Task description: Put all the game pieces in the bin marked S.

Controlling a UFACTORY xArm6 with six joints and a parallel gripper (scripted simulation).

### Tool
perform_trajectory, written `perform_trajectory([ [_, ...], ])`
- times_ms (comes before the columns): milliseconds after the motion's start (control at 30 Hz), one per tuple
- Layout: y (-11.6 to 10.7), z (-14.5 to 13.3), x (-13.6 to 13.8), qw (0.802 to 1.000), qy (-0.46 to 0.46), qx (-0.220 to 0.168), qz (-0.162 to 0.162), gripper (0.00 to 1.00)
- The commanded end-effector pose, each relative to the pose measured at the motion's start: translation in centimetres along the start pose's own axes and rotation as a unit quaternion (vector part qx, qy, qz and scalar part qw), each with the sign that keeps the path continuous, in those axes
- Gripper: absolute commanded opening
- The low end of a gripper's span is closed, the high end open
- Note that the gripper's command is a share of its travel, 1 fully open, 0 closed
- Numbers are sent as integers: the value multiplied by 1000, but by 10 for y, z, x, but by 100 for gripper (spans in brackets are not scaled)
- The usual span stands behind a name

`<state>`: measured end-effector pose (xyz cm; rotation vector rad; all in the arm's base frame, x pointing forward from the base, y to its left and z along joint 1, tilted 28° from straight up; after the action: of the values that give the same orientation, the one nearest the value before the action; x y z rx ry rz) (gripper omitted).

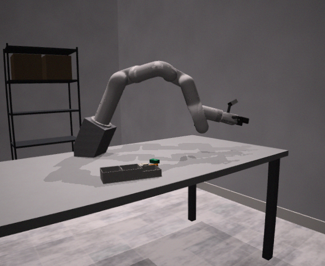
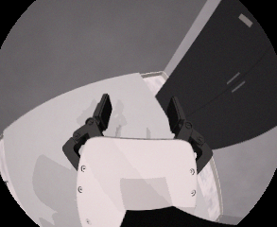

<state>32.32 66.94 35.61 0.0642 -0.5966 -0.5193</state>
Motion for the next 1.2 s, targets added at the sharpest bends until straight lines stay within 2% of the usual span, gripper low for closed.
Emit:
perform_trajectory([
  [0, 0, 3, 1, 1000, 0, 2, -1, 100],
  [533, 0, 3, 1, 1000, 0, 2, -1, 100],
  [567, -2, 10, 4, 1000, 0, 2, -1, 7],
  [700, -9, 37, 16, 1000, 0, 2, -1, 7],
  [800, -9, 37, 16, 1000, 0, 2, -1, 7],
  [833, -17, 35, 19, 1000, 15, -17, -5, 7],
  [900, -15, 29, 32, 999, -2, -50, -18, 7],
  [1033, -10, 11, 60, 999, -3, -50, -18, 7],
  [1133, -10, 9, 63, 999, -3, -50, -18, 7],
  [1167, -11, 6, 70, 997, -2, -74, -24, 7],
])
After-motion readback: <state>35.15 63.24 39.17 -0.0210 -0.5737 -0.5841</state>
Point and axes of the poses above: the point where the finger pads meet when closed, its own y axis out along the fingers, its own x axis across the jaws, z = x × y, the point moved 3 cm from there along -y, back along the fingers, and after that the axes turned 9 degrees about -y, right-handed, at the moved point
